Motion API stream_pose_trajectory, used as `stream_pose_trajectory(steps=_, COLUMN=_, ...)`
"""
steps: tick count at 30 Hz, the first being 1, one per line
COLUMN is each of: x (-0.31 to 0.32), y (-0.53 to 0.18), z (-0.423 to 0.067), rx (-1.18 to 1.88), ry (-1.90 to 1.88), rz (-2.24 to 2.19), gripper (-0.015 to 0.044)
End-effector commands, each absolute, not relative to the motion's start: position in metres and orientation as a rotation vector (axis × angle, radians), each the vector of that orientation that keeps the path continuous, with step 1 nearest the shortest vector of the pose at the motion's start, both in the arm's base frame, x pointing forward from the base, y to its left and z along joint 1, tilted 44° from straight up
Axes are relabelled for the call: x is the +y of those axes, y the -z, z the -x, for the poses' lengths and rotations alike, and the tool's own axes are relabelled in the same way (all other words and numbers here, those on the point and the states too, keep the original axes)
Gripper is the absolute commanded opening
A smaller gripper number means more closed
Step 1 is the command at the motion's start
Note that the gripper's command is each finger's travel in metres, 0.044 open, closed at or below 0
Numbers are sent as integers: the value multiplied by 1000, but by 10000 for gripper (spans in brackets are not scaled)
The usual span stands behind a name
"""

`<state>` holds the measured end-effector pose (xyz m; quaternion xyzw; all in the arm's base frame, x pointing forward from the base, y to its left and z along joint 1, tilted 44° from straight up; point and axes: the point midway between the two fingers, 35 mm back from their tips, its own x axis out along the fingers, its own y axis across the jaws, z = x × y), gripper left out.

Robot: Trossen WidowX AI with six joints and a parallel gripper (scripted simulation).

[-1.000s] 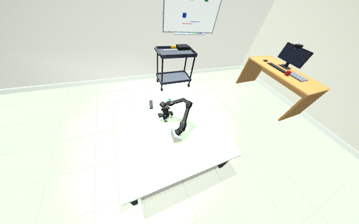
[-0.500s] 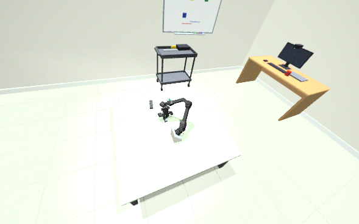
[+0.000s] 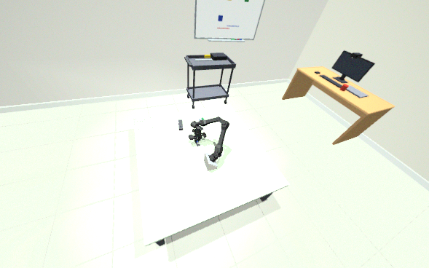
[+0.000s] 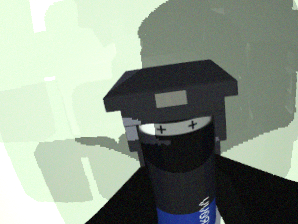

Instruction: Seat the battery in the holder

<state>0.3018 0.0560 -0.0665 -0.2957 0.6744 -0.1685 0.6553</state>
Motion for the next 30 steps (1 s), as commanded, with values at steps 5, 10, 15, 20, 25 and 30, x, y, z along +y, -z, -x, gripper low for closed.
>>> stream_pose_trajectory(steps=5, x=57, y=66, z=-302, rx=1530, ry=381, rz=671, gripper=183)
stream_pose_trajectory(steps=10, x=64, y=59, z=-301, rx=1530, ry=382, rz=669, gripper=183)
stream_pose_trajectory(steps=15, x=66, y=56, z=-300, rx=1529, ry=382, rz=669, gripper=183)
stream_pose_trajectory(steps=20, x=88, y=35, z=-299, rx=1529, ry=378, rz=671, gripper=314)
stream_pose_trajectory(steps=25, x=116, y=4, z=-292, rx=1531, ry=379, rz=667, gripper=440)
stream_pose_trajectory(steps=30, x=118, y=4, z=-293, rx=1531, ry=379, rz=667, gripper=440)
